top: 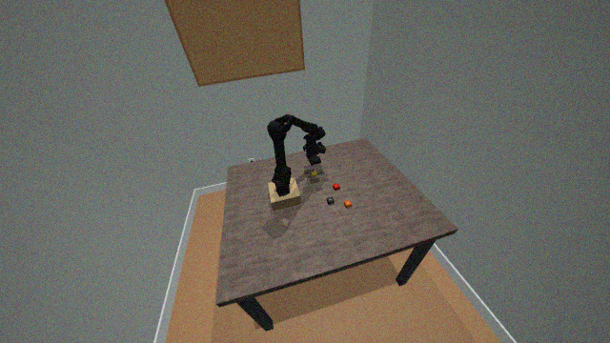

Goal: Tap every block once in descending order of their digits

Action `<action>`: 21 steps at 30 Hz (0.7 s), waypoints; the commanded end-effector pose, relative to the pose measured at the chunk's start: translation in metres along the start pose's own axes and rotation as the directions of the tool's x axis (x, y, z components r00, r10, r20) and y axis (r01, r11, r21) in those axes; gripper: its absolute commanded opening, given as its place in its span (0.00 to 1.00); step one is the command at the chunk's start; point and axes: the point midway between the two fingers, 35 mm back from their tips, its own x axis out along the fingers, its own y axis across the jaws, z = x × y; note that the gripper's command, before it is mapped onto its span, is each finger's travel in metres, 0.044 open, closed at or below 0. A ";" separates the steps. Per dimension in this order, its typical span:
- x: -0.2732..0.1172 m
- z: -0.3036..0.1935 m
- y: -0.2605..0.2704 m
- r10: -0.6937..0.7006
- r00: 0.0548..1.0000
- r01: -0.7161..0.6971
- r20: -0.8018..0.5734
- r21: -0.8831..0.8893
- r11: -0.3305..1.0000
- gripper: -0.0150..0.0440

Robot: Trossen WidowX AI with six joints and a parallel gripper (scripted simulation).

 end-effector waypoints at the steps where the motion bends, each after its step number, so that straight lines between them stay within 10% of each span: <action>1: -0.045 0.000 0.000 0.020 0.999 -0.020 0.029 0.003 1.000 0.29; 21: -0.050 0.108 -0.188 0.004 0.999 -0.004 0.038 0.003 1.000 0.29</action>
